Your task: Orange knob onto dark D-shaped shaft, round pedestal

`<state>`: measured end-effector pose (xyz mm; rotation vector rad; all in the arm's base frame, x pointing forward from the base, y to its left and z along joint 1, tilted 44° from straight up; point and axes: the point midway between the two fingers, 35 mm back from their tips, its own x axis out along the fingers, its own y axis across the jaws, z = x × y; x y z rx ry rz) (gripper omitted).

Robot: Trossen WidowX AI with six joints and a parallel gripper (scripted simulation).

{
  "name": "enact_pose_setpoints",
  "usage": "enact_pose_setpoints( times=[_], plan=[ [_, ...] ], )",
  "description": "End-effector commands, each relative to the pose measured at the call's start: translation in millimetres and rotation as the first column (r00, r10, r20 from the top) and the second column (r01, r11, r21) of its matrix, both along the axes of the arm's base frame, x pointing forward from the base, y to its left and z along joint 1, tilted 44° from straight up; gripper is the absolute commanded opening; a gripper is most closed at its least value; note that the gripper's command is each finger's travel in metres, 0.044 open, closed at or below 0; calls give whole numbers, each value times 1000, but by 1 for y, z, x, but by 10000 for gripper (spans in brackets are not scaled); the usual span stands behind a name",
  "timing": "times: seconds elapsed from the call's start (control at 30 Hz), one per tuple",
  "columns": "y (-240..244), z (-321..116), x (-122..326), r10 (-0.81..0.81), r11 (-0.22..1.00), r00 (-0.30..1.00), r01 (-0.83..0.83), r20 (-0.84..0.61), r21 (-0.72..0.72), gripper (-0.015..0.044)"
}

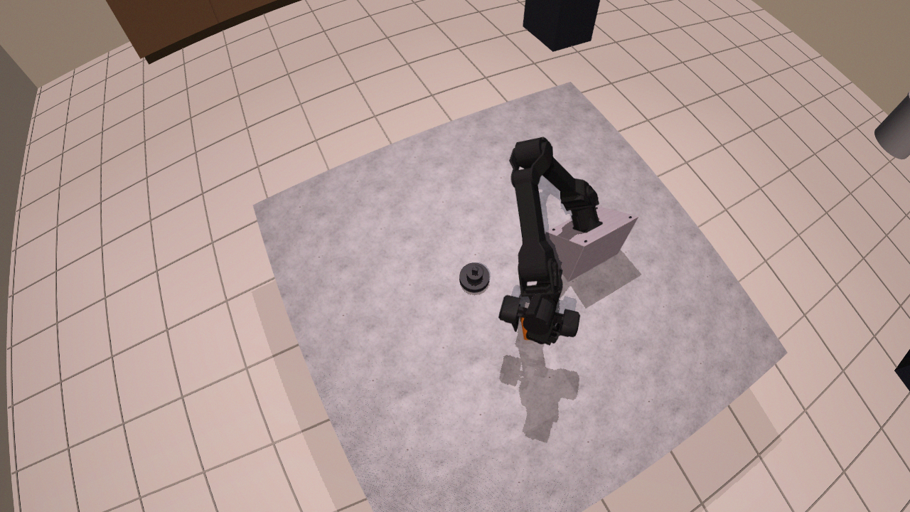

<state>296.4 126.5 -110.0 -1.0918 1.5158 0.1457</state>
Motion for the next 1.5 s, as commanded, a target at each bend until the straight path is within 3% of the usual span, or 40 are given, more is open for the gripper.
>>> enact_pose_setpoints(
  times=[0.0, 1.47],
  plan=[
    [-42, -8, -22, 175, 959, 916, -242, -360, -150, 440],
    [-89, -58, -22, 173, 958, 916, -242, -361, -154, 440]
  ],
)
